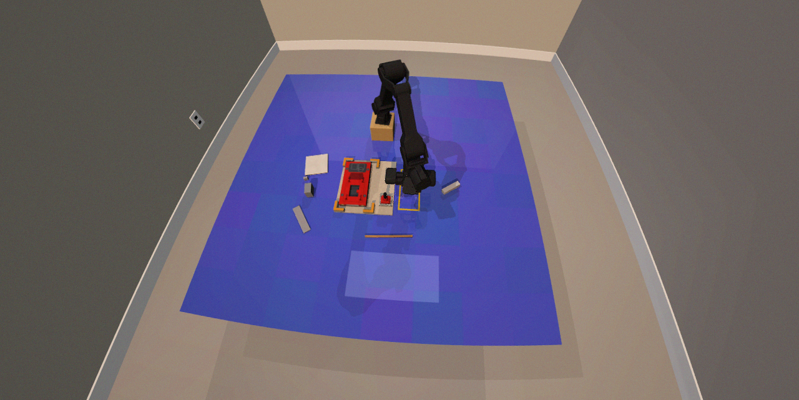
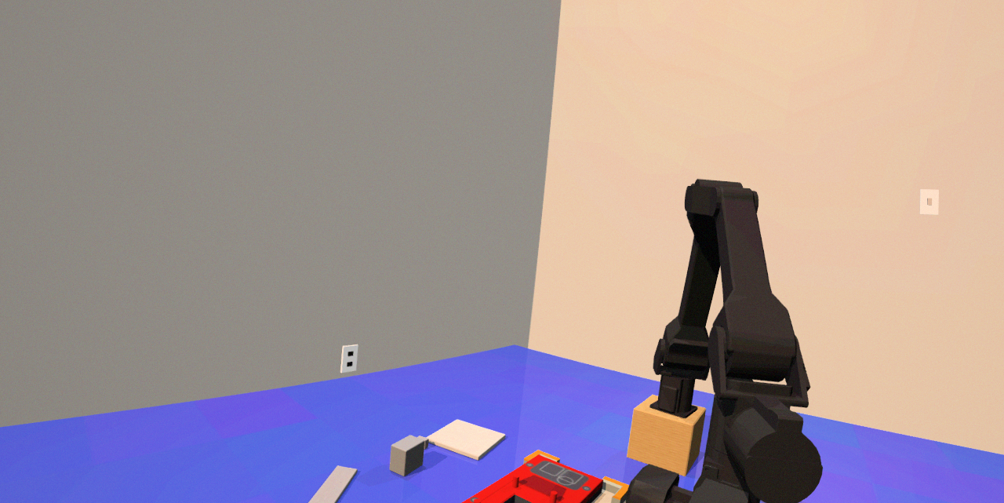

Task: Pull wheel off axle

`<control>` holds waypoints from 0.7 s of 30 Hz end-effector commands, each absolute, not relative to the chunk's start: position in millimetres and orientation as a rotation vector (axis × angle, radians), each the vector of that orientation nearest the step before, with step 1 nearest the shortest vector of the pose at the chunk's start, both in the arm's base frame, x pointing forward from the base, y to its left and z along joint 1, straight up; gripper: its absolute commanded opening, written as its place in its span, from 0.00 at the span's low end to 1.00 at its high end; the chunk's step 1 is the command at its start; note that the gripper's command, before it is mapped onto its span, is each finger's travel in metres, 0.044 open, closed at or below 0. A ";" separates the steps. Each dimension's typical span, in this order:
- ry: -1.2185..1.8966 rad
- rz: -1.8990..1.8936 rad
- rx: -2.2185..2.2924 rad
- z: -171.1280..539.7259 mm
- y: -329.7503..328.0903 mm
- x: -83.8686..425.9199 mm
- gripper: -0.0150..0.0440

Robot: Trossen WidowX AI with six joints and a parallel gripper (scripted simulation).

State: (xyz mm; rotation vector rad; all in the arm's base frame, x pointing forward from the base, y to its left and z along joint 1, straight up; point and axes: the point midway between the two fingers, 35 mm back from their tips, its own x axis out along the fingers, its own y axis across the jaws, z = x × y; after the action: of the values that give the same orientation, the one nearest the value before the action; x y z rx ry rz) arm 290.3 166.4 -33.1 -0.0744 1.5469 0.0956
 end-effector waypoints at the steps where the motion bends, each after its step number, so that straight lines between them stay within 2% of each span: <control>1: 1.546 0.096 -0.069 -38.2 166.6 289.5 0.25; 12: 1.545 0.096 -0.073 -31.4 166.7 290.7 0.74; 21: 1.545 0.096 -0.069 26.2 165.7 289.5 0.76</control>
State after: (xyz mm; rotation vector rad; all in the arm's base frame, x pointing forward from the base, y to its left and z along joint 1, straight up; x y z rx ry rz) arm 288.1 164.7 6.5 -0.0766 1.5555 0.0914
